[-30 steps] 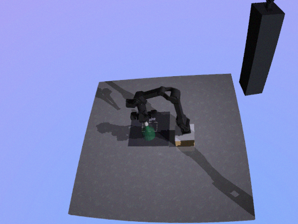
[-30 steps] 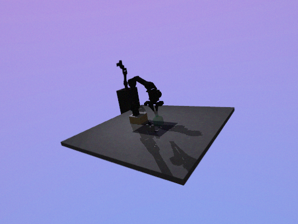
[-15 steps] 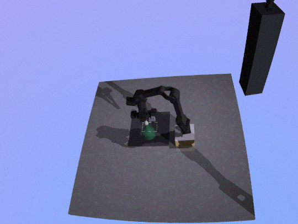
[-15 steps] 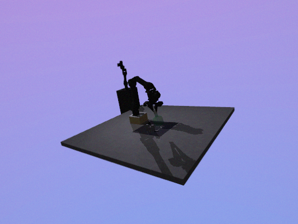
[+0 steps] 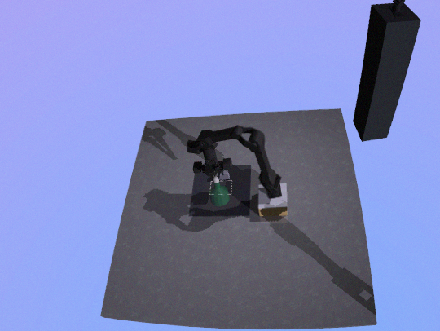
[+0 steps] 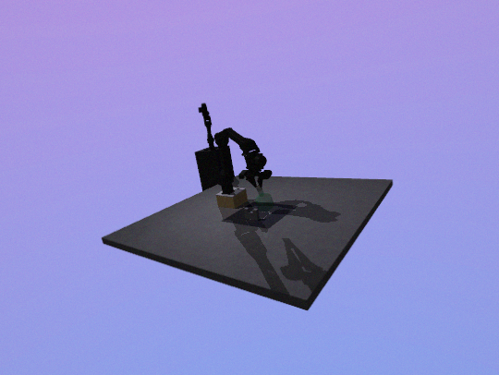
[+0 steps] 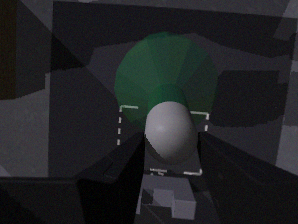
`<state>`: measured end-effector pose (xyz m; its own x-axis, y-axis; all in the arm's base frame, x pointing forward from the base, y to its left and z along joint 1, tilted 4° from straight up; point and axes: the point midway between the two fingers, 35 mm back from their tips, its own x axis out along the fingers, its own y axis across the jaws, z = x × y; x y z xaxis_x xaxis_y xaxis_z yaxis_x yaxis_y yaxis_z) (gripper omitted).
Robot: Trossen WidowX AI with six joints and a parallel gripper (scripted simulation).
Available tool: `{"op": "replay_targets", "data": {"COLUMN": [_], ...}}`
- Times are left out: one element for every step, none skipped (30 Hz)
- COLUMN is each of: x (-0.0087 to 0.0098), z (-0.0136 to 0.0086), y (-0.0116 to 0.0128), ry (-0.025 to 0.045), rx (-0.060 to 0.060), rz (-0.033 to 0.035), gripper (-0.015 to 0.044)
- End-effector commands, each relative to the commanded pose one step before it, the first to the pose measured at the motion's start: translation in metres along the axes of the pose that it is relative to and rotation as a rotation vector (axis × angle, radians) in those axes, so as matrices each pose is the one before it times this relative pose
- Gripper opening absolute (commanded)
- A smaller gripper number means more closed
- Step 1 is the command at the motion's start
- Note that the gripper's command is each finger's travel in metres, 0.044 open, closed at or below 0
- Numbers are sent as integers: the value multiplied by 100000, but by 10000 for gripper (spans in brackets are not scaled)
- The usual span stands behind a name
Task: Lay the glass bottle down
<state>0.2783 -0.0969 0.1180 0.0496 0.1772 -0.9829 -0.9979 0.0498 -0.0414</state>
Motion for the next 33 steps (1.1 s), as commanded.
{"op": "replay_targets", "data": {"x": [-195, -9, -9, -9, -9, -9, -9, -9, -9, -8, -9, -8, -8, -8, -8, -8, -8, -8, -8, -8, -8, -7, -8, -7, -7, -7, -7, -7, -7, -7, -7, -6, -7], "z": [-957, -70, -70, -70, -70, -70, -70, -71, -71, -71, -71, -71, -72, -72, -72, -72, -72, -72, -73, -73, -73, -73, -74, -74, -74, -74, -75, -75, -75, -76, -76, -76, -77], "y": [20, 6, 6, 7, 7, 7, 7, 7, 7, 7, 7, 7, 7, 8, 8, 8, 8, 8, 8, 8, 8, 8, 8, 8, 9, 9, 9, 9, 9, 9, 9, 9, 10], "ry": [1140, -260, -260, -259, -259, -259, -258, -257, -257, -257, -256, -256, -256, -255, -255, -254, -253, -253, -252, -252, -251, -251, -250, -249, -249, -248, -248, -247, -247, -246, -246, -245, -243], "rx": [366, -91, -90, -90, -89, -88, -87, -87, -86, -85, -84, -84, -83, -82, -81, -81, -80, -79, -78, -78, -77, -76, -75, -74, -74, -73, -72, -71, -71, -70, -69, -68, -67], "rz": [16, -3, -3, -4, -4, -5, -5, -6, -6, -7, -8, -9, -9, -10, -11, -11, -12, -13, -13, -14, -15, -16, -17, -18, -18, -19, -20, -21, -22, -23, -24, -24, -25], "gripper": [121, 121, 121, 121, 121, 121, 121, 121, 121, 121, 121, 121, 121, 121, 121, 121, 121, 121, 121, 121, 121, 121, 121, 121, 121, 121, 121, 121, 121, 121, 121, 121, 121]}}
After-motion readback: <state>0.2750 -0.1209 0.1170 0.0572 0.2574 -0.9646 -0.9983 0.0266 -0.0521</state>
